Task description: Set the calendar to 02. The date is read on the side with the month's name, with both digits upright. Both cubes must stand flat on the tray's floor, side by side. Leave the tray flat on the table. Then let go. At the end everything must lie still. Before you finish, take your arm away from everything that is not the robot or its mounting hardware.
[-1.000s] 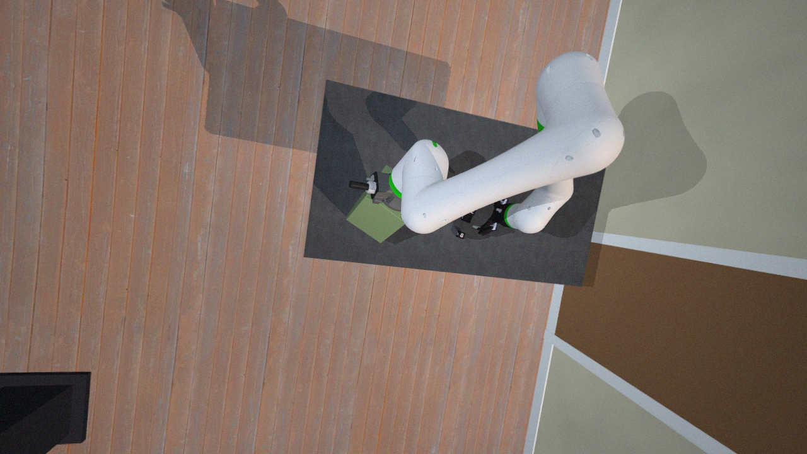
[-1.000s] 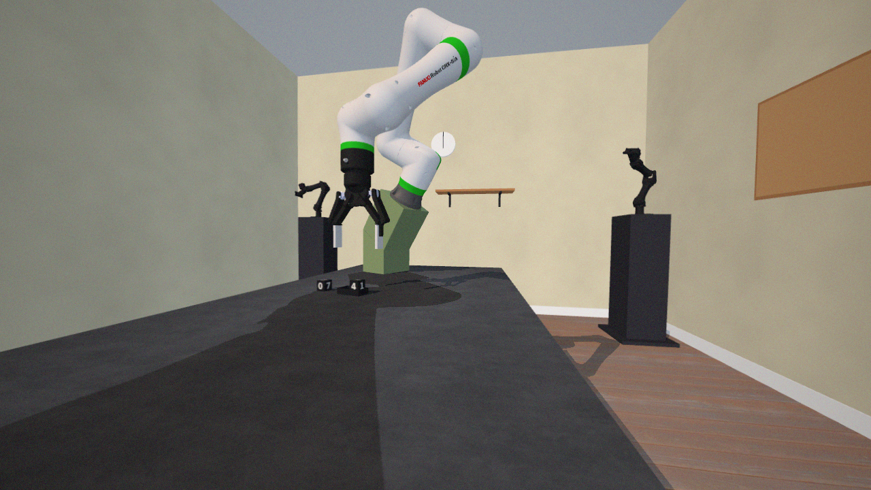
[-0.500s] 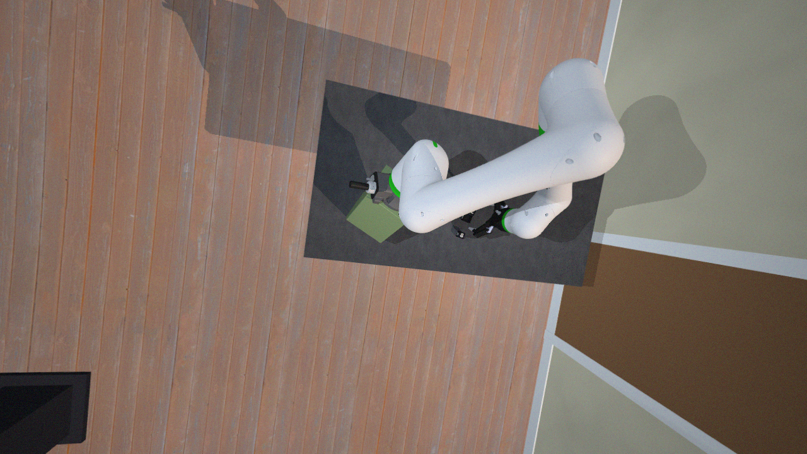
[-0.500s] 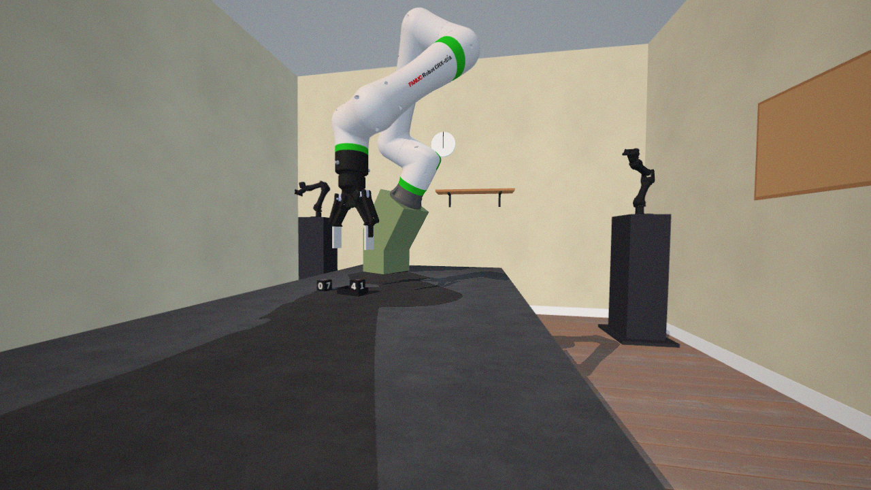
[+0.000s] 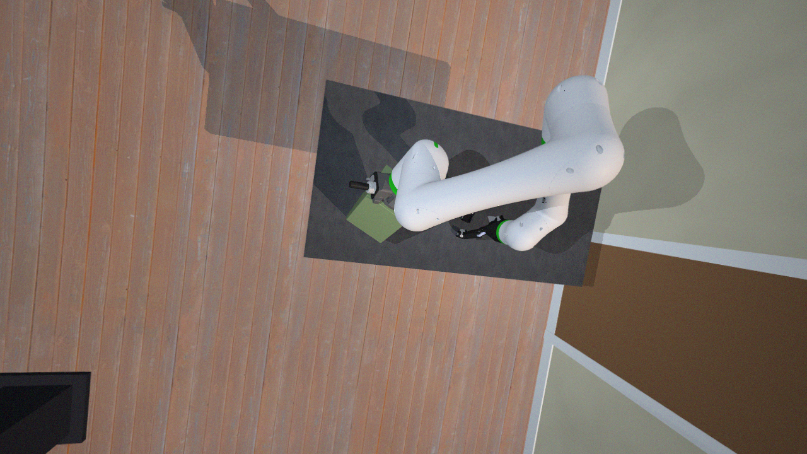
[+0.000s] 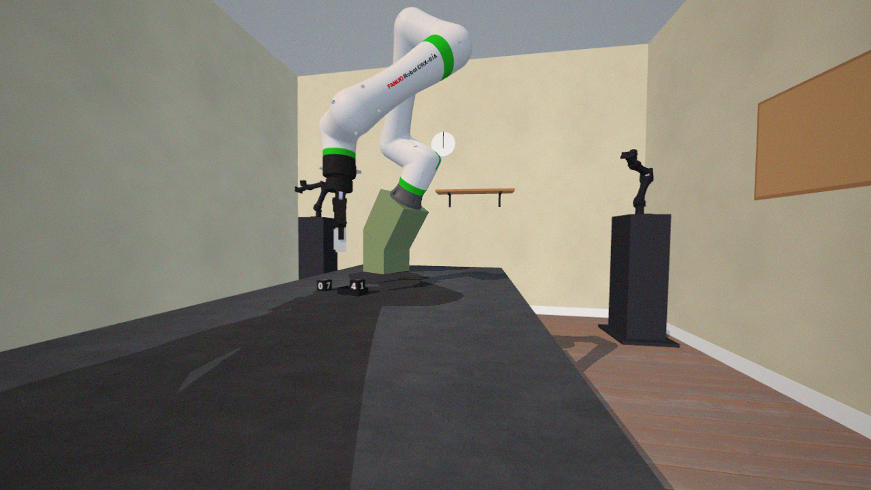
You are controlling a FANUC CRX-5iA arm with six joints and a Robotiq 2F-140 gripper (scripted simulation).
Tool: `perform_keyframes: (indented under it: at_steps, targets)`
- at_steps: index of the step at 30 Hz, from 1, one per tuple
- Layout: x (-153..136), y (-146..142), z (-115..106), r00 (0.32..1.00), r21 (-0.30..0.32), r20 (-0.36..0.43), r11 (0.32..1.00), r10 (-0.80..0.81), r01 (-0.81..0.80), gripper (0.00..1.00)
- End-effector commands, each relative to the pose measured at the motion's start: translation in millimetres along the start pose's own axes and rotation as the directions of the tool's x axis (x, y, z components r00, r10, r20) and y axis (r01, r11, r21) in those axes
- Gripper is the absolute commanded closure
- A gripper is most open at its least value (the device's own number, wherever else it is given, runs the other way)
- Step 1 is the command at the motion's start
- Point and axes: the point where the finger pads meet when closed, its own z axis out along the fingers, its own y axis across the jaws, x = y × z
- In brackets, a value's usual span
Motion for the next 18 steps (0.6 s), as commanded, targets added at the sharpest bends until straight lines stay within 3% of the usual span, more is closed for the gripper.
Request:
perform_keyframes:
  at_steps: [1, 5, 6, 10, 18]
  targets:
    - [10, 10, 2, 0.985, -0.010, -0.002, 0.985, 0.171, -0.171, 0.00]
    - [14, 15, 3, 0.968, -0.009, -0.003, 0.968, 0.252, -0.252, 0.00]
    - [19, 21, 4, 0.938, -0.008, -0.003, 0.938, 0.347, -0.347, 0.00]
    - [26, 29, 5, 0.888, -0.007, -0.004, 0.888, 0.461, -0.461, 0.00]
    - [39, 48, 9, 0.726, -0.004, -0.003, 0.726, 0.688, -0.688, 0.00]
